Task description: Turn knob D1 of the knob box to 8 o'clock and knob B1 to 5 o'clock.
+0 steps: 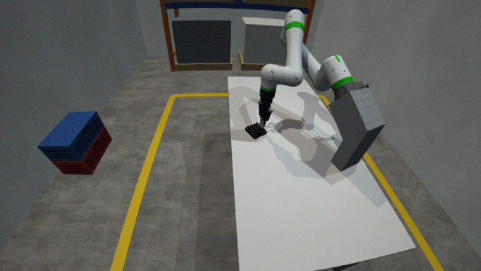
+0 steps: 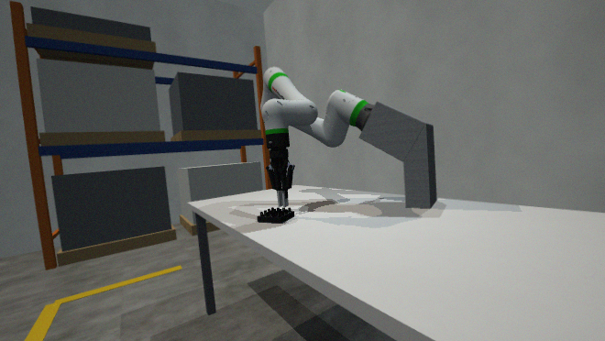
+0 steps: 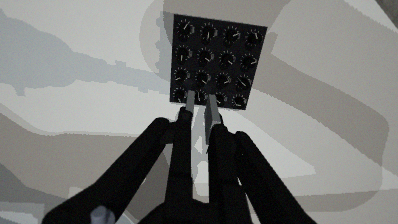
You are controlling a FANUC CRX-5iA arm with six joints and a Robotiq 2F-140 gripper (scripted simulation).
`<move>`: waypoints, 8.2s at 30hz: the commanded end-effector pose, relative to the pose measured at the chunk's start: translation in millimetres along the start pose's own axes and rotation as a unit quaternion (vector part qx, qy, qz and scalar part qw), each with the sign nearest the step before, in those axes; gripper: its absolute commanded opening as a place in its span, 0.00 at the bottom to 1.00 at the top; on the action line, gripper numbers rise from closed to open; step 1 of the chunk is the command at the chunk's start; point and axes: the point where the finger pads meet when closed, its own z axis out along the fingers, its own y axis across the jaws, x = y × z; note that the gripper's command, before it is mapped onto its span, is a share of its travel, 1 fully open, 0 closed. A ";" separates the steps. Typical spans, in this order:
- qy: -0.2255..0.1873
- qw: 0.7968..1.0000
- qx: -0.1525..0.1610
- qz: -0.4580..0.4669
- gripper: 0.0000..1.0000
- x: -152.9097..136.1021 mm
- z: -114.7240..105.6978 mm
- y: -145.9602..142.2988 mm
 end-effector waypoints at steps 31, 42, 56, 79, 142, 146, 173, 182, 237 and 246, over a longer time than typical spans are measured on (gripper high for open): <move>0.000 1.000 0.000 0.000 0.12 0.2 2.6 -0.1; 0.000 1.000 0.000 0.000 0.12 0.2 11.3 -0.1; 0.000 1.000 0.000 0.000 0.12 0.2 13.8 -0.1; 0.000 1.000 0.000 0.000 0.12 0.2 13.8 -0.1; 0.000 0.999 0.000 0.050 0.05 0.2 13.8 -0.1; 0.000 0.997 0.000 0.079 0.05 0.2 13.8 -0.1; 0.000 0.941 0.000 0.338 0.05 0.2 13.8 -0.1; 0.000 0.905 0.000 0.425 0.05 0.2 13.8 -0.1; 0.000 0.763 0.000 0.646 0.05 0.2 13.8 -0.1; 0.000 0.763 0.000 0.646 0.12 0.2 13.8 -0.1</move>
